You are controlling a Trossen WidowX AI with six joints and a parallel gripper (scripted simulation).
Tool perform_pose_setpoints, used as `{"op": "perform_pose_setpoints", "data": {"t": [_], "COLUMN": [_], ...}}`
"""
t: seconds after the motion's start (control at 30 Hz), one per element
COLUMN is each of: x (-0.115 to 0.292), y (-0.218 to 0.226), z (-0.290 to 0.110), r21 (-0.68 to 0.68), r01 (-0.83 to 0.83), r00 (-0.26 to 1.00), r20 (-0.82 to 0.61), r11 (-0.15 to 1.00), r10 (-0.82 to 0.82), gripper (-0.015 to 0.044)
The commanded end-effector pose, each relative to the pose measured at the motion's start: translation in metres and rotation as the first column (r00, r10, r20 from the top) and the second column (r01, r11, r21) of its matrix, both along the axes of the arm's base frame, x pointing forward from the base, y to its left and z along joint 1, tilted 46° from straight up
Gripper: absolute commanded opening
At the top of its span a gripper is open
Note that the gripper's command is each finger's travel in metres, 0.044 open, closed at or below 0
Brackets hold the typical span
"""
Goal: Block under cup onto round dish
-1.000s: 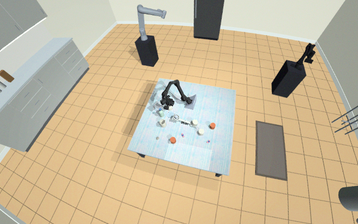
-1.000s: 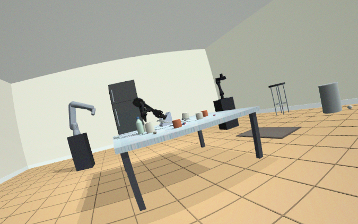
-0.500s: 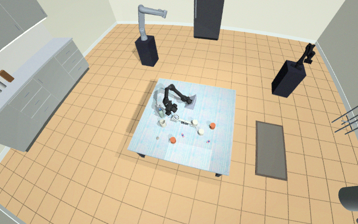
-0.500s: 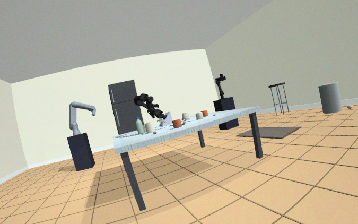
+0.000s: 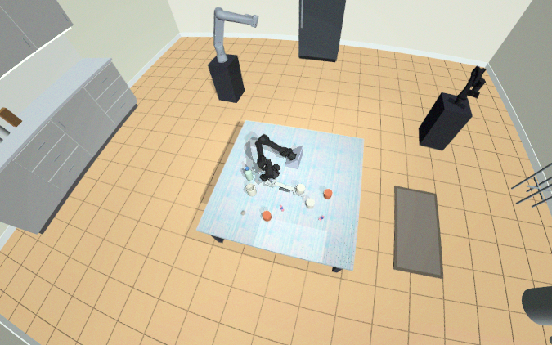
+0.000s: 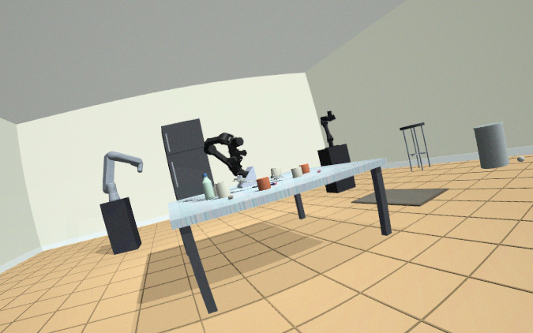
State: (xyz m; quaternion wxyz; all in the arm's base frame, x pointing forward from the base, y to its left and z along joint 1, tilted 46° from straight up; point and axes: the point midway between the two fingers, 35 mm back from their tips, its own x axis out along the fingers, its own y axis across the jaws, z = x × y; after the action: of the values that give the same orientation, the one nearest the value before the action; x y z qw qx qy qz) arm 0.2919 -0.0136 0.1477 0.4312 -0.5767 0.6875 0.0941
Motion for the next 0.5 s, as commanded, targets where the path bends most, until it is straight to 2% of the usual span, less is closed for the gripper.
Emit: {"op": "perform_pose_setpoints", "data": {"t": [0.0, 0.47], "x": [0.002, 0.003], "y": [0.000, -0.017], "z": [-0.001, -0.018], "r21": [-0.007, -0.007], "r01": [0.010, 0.010], "r00": [1.000, 1.000], "r20": [0.012, 0.012], "r11": [1.000, 1.000], "r10": [-0.010, -0.010], "gripper": [0.0260, 0.0260]}}
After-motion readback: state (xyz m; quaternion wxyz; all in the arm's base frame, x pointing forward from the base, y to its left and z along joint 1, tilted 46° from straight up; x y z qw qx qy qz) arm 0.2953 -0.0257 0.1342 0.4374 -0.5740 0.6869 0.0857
